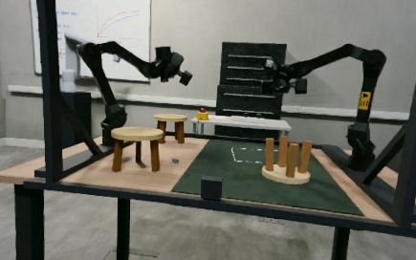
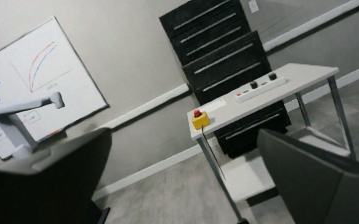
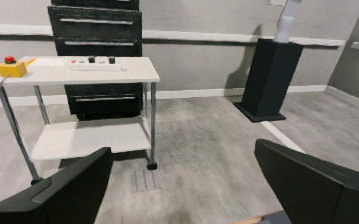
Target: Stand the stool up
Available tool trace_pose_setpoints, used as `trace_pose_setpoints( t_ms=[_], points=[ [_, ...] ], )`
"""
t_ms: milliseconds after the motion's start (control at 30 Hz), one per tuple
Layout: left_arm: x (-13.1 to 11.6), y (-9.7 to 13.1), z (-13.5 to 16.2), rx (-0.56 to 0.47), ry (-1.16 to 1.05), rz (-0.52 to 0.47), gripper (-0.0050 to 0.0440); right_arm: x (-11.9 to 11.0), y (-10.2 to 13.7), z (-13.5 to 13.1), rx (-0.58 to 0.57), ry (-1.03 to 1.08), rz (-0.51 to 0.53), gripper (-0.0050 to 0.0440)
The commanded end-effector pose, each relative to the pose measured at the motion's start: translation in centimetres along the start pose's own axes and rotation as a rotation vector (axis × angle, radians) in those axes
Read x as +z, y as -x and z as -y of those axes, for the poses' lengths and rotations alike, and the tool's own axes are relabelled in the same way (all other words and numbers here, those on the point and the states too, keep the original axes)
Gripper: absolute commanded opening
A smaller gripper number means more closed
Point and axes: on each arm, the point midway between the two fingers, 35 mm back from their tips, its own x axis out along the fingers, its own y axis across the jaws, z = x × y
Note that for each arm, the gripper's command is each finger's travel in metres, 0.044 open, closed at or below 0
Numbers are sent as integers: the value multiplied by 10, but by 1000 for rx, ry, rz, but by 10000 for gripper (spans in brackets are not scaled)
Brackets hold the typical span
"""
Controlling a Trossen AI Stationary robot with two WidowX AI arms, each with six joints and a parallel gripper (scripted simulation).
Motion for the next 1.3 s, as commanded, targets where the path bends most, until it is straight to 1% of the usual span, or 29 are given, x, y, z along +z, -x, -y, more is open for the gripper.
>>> trace_pose_setpoints(
  t_ms=[0, 567, 667, 767, 933, 967, 1033, 1100, 1133, 1267],
  points=[
    [11, 1, -7, 10, 29, 27, 400, 12, 2, 3, 1, -46, 14, 400],
    [11, 1, -7, 10, 29, 27, 400, 12, 3, 3, 1, -46, 14, 400],
    [11, 1, -7, 10, 29, 27, 400, 11, 7, 5, 16, -41, 7, 400],
    [11, 1, -7, 10, 29, 27, 400, 6, 15, 5, 47, -5, -11, 400],
    [11, 1, -7, 10, 29, 27, 400, -7, 40, 9, 139, 100, -68, 400],
    [11, 1, -7, 10, 29, 27, 400, -2, 44, 9, 155, 97, -73, 400],
    [11, 1, -7, 10, 29, 27, 400, -4, 50, 10, 181, 125, -90, 400],
    [11, 1, -7, 10, 29, 27, 400, -4, 50, 10, 181, 125, -90, 400],
    [11, 1, -7, 10, 29, 27, 400, -8, 59, 11, 214, 159, -110, 400],
    [11, 1, -7, 10, 29, 27, 400, -15, 75, 13, 272, 224, -147, 400]
  ],
)
